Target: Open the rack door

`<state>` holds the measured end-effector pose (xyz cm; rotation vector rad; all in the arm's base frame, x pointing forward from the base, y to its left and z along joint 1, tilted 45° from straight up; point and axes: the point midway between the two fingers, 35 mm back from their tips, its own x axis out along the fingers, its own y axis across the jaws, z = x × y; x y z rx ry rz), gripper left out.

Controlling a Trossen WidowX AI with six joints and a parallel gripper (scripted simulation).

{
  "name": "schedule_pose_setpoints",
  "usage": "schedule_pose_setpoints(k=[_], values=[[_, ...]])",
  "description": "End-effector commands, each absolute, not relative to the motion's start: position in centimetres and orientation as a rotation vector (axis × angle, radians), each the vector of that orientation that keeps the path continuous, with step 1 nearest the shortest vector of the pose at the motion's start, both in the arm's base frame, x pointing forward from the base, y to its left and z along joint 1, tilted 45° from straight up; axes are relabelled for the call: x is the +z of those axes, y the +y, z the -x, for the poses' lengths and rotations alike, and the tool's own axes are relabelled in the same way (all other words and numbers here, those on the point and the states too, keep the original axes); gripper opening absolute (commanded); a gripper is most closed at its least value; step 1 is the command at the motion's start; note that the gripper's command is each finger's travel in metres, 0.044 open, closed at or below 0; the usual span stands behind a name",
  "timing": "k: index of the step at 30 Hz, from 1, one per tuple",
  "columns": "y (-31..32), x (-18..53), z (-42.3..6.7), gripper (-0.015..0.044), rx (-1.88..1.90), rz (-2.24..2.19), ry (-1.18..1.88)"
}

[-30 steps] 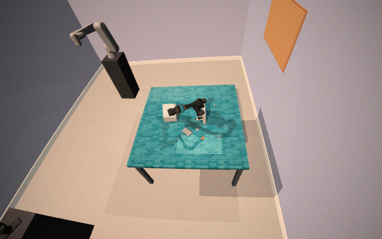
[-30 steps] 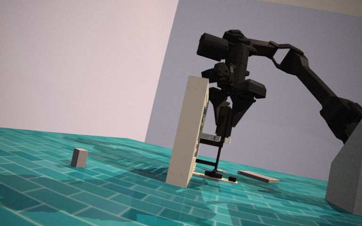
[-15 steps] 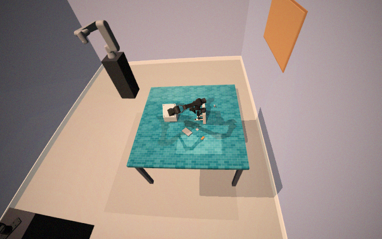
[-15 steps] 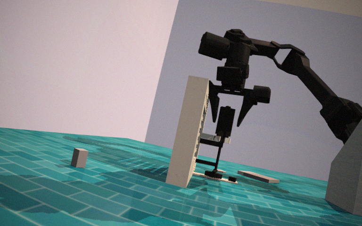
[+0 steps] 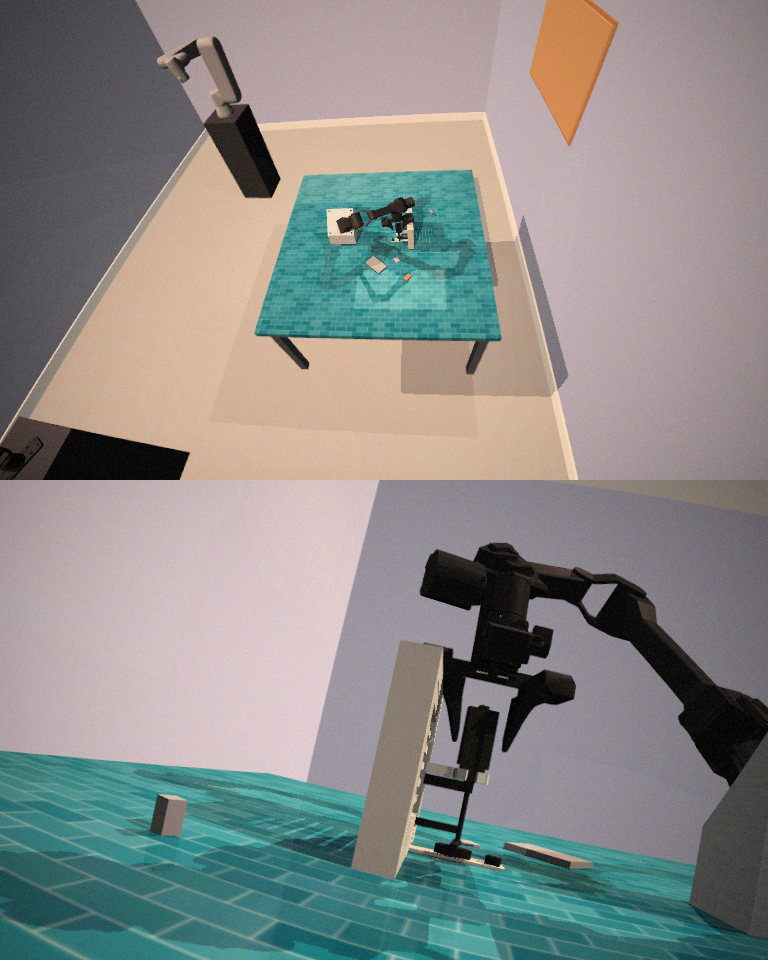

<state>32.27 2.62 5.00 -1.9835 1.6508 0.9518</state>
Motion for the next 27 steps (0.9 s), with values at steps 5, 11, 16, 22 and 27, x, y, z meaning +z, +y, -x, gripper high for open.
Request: schedule_pose_setpoints(k=[5, 11, 16, 22, 27], values=[[2.75, 4.64, -32.56, 0.0250, 0.975, 2.001, 1.636], [2.75, 4.64, -32.56, 0.0210, 0.975, 2.001, 1.636], [2.75, 4.64, -32.56, 0.0177, 0.975, 2.001, 1.636], [2.75, 4.64, -32.56, 0.0137, 0.975, 2.001, 1.636], [2.75, 4.64, -32.56, 0.0103, 0.975, 2.001, 1.636]])
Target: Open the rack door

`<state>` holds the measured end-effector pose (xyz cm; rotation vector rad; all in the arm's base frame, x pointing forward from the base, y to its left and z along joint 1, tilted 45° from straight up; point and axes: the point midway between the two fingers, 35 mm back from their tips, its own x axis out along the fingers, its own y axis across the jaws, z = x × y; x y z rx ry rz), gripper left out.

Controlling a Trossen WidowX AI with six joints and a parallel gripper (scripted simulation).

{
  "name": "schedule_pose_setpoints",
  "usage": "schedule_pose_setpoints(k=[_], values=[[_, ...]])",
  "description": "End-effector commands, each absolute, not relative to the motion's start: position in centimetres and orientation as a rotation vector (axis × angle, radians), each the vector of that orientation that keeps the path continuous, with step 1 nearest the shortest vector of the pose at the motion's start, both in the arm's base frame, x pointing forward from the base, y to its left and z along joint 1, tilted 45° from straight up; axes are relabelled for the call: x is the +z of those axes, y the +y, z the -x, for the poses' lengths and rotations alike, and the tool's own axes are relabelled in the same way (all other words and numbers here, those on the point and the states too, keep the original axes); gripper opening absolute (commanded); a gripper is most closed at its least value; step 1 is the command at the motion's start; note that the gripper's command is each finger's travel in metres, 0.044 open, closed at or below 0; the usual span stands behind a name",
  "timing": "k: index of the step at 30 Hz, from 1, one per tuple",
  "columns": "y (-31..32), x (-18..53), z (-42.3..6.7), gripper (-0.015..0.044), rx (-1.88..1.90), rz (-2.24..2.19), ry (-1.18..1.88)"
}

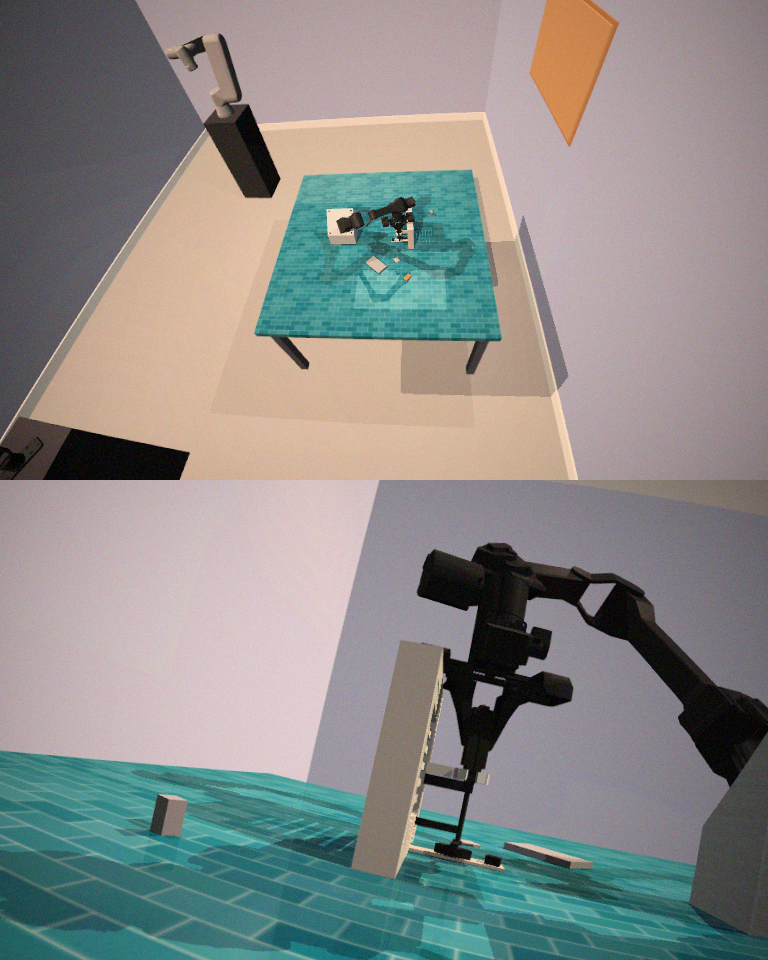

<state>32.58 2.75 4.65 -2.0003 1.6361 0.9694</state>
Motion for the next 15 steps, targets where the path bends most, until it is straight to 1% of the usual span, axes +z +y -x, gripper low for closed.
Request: schedule_pose_setpoints(k=[1, 13, 15], values=[[2.75, 4.64, -32.56, 0.0097, 0.975, 2.001, 1.636], [2.75, 4.64, -32.56, 0.0017, 0.975, 2.001, 1.636], [2.75, 4.64, -32.56, 0.0011, 0.975, 2.001, 1.636]])
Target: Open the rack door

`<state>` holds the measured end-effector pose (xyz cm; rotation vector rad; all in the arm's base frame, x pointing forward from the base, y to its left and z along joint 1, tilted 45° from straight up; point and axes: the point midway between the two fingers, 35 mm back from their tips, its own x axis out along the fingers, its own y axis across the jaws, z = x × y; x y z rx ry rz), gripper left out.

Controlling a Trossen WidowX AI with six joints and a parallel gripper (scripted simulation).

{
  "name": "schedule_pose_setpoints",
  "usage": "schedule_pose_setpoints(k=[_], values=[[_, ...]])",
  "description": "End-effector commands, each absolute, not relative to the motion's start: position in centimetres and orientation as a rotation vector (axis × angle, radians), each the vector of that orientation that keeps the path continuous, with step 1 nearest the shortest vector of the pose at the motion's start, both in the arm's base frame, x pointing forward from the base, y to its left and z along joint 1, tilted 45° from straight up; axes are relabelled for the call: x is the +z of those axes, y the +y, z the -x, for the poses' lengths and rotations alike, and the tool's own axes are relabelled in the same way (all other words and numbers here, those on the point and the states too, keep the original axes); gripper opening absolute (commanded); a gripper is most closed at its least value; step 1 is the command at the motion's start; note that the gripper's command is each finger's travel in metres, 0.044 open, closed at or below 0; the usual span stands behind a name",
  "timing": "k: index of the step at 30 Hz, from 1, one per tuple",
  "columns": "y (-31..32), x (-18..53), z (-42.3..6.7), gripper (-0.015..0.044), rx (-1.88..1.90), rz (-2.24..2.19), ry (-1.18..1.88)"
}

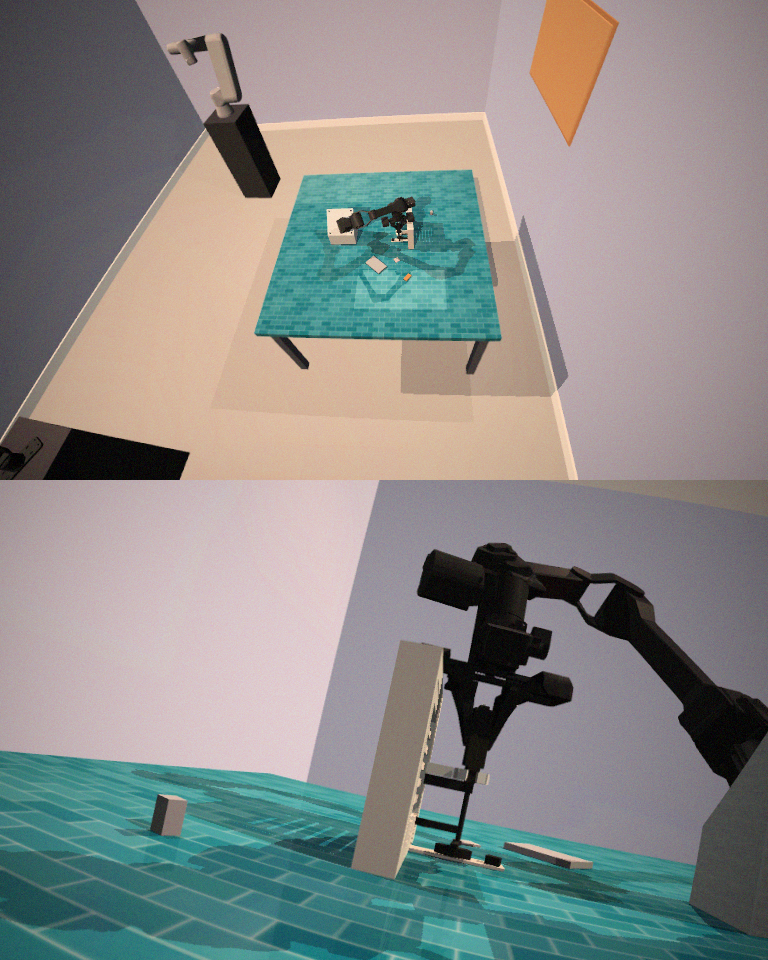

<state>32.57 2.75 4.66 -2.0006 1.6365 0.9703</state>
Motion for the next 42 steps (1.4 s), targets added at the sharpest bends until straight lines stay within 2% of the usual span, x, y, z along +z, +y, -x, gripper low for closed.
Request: schedule_pose_setpoints(k=[1, 42], values=[[2.8, 4.6, -32.6, 0.0011, 0.975, 2.001, 1.636], [4.1, 2.8, -27.7, 0.0011, 0.317, 1.509, 1.668]])
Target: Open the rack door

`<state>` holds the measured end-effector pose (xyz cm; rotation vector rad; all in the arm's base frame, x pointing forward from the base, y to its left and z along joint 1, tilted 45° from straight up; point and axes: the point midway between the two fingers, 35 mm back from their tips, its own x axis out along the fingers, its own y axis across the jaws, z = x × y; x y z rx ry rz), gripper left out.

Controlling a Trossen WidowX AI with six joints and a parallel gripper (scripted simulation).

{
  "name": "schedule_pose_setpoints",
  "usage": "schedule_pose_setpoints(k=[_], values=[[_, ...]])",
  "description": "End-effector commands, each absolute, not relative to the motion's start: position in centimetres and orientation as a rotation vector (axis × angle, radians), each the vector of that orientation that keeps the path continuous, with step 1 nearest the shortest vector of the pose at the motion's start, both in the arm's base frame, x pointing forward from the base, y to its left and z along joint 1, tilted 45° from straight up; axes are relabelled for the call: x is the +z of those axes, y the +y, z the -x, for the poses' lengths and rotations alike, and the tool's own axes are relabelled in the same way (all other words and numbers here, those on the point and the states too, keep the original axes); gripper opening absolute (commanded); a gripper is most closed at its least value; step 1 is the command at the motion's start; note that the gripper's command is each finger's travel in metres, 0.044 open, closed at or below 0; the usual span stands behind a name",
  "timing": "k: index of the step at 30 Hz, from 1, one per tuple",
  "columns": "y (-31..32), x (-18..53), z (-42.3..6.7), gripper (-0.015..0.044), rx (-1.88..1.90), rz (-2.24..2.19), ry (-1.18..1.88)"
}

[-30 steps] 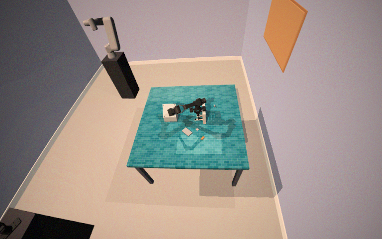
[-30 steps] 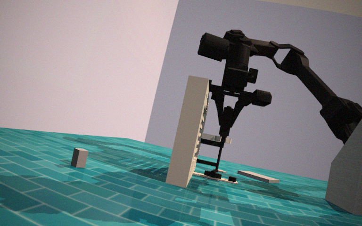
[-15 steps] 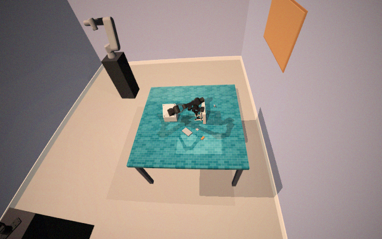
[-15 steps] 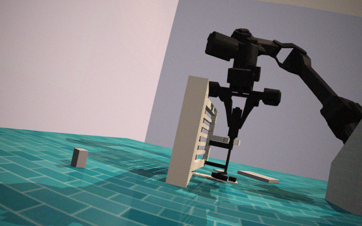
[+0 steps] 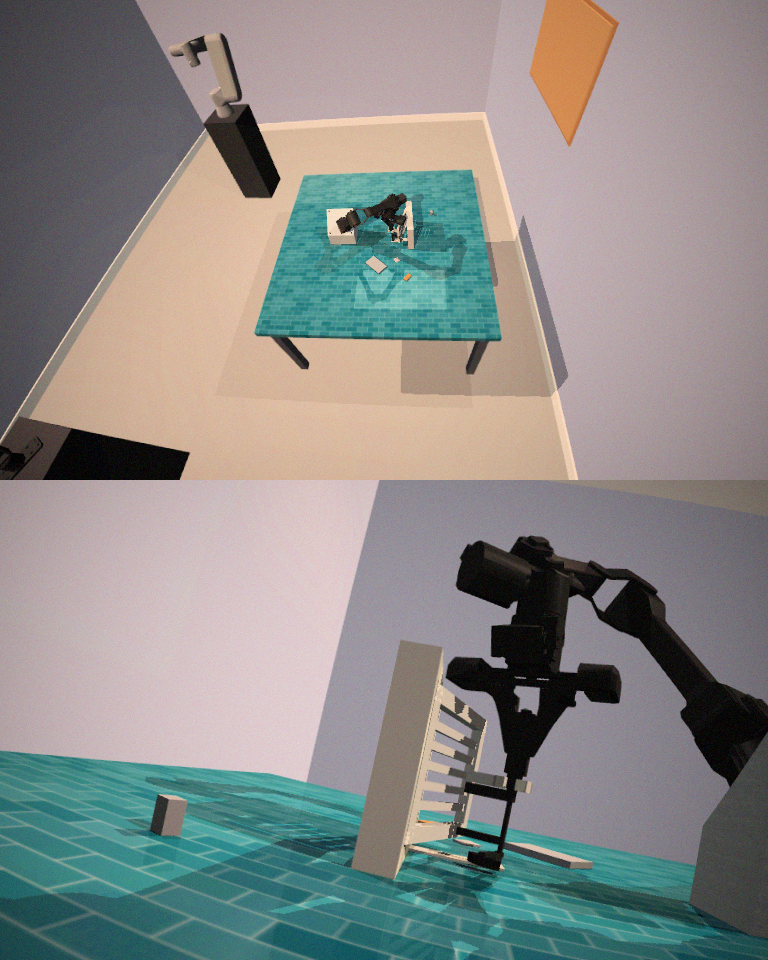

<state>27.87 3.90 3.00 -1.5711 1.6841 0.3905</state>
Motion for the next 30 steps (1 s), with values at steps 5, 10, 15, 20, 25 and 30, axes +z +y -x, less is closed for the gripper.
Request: schedule_pose_setpoints(k=[5, 10, 15, 20, 25, 30], values=[[4.4, 2.3, -26.8, 0.0011, 0.252, 1.453, 1.662], [4.9, 1.8, -26.0, 0.0011, 0.190, 1.399, 1.654], [5.3, 1.3, -25.3, 0.0011, 0.133, 1.347, 1.646], [5.8, 0.7, -24.6, 0.0011, 0.077, 1.296, 1.636], [6.3, 0.1, -23.9, 0.0011, 0.019, 1.241, 1.625], [6.9, -0.5, -23.3, 0.0011, -0.038, 1.185, 1.612]])
